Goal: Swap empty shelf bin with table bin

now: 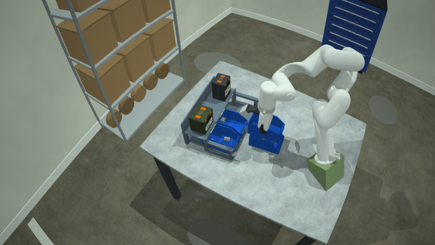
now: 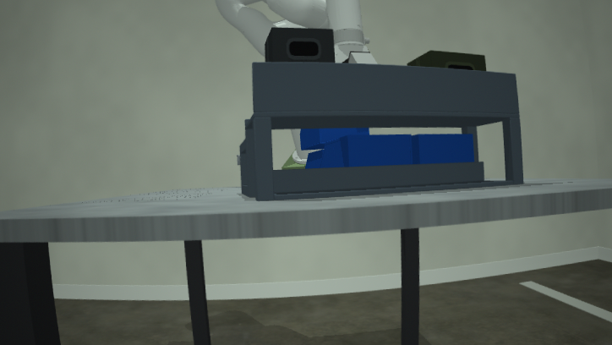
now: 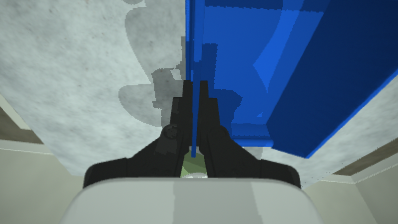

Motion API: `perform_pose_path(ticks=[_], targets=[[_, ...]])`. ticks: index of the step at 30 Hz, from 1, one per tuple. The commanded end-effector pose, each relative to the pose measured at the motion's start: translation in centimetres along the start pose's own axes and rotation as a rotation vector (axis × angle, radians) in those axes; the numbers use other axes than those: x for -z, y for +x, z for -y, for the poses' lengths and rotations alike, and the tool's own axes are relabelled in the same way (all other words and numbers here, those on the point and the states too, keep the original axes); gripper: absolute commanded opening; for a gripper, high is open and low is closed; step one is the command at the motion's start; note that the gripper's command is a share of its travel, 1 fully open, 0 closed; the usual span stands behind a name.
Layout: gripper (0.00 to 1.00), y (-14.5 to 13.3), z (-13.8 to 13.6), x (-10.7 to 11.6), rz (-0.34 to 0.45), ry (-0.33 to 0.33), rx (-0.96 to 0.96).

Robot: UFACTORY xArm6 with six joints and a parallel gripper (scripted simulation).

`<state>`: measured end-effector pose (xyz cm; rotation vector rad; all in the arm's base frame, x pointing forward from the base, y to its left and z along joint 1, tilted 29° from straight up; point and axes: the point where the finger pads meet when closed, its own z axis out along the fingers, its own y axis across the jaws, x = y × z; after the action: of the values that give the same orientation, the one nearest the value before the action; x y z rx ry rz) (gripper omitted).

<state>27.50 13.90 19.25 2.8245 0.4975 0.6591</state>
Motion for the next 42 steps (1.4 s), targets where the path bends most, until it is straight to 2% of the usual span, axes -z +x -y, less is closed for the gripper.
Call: perform_pose_path(ticks=[1, 3, 5, 12, 17, 42], targets=[[0.0, -0.1, 4.7, -0.1, 0.002, -0.025, -0.011], [0.0, -0.3, 6.5, -0.1, 0.002, -0.025, -0.011], [0.0, -0.3, 6.5, -0.1, 0.002, -0.025, -0.011], [0.0, -0.8, 11.8, -0.3, 0.002, -0.025, -0.011], [0.0, -1.0, 13.9, -0.3, 0.002, -0.025, -0.011], [0.0, -1.1, 14.5, -0.4, 0.002, -0.025, -0.011]])
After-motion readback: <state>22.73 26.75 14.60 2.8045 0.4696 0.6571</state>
